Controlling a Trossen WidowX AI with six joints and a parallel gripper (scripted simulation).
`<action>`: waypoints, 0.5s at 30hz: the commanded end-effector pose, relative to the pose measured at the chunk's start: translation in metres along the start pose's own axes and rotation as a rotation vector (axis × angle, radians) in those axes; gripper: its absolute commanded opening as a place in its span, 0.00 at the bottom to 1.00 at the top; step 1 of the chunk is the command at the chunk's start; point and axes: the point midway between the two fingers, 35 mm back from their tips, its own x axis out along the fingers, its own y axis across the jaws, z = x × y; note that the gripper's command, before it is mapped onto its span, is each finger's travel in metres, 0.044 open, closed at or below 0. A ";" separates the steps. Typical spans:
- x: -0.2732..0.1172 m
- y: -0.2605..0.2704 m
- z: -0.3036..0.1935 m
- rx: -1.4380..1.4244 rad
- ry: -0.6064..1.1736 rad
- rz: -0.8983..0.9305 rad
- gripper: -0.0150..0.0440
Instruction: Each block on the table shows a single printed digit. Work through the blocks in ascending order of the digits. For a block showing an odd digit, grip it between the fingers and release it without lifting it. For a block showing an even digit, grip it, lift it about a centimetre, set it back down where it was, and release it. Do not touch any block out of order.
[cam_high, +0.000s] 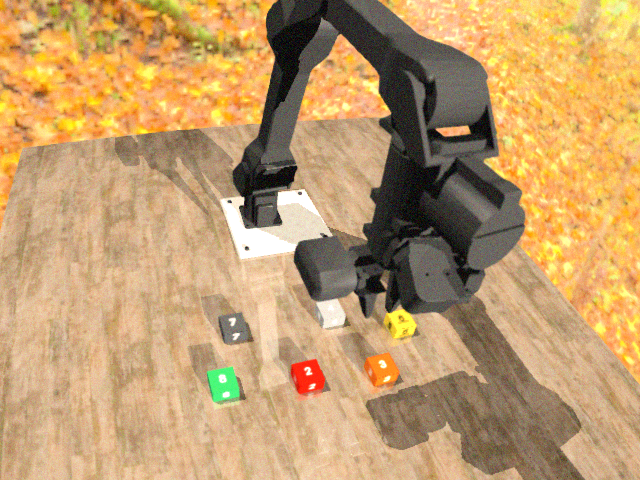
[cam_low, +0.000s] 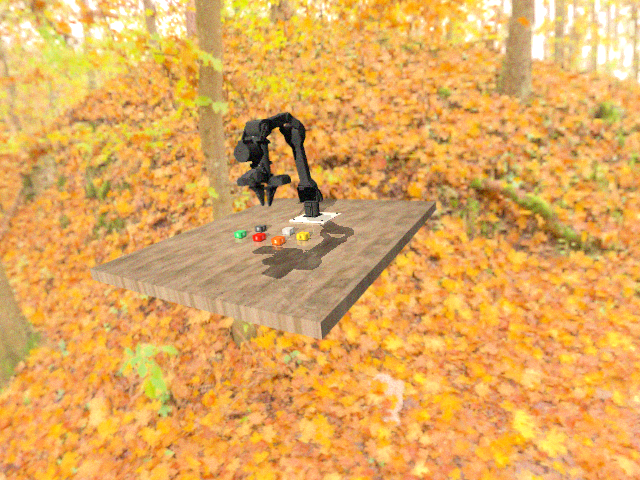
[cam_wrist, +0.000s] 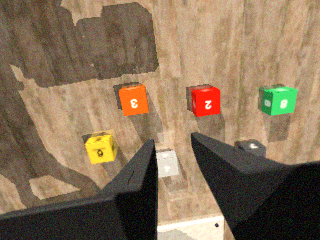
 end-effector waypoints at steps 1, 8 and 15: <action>0.002 0.029 -0.003 0.001 0.010 0.004 0.46; 0.049 0.030 -0.001 0.001 0.009 0.004 0.68; 0.083 0.029 -0.004 0.001 0.010 0.004 0.93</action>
